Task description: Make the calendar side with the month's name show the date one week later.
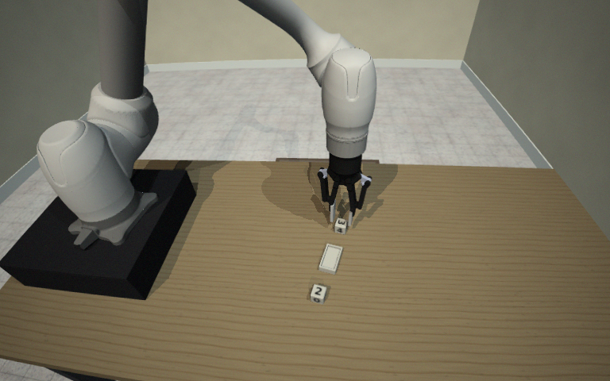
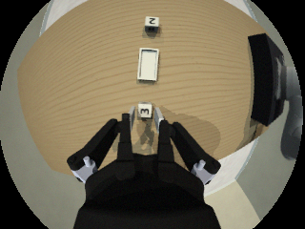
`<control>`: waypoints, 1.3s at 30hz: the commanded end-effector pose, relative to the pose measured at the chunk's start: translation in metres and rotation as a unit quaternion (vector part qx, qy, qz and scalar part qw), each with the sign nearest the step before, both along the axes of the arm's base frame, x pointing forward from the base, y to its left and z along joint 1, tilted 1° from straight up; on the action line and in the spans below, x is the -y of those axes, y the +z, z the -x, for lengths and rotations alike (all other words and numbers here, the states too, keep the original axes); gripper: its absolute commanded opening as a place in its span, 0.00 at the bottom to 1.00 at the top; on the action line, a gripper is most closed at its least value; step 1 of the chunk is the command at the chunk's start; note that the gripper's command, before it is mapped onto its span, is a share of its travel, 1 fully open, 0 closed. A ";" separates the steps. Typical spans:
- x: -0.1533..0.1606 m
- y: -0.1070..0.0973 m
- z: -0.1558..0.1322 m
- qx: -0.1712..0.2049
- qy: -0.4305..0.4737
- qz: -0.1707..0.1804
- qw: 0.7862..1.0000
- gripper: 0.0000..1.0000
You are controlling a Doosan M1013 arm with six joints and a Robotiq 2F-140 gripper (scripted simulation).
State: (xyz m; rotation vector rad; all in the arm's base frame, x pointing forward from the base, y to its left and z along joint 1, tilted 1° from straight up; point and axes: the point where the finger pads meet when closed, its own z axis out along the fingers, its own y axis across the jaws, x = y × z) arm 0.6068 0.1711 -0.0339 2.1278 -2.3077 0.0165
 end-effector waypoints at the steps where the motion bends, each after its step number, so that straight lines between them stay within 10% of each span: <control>1: 0.000 0.000 0.000 0.000 0.000 0.000 1.000 0.36; 39: 0.000 -0.029 0.000 0.000 0.000 0.000 1.000 0.36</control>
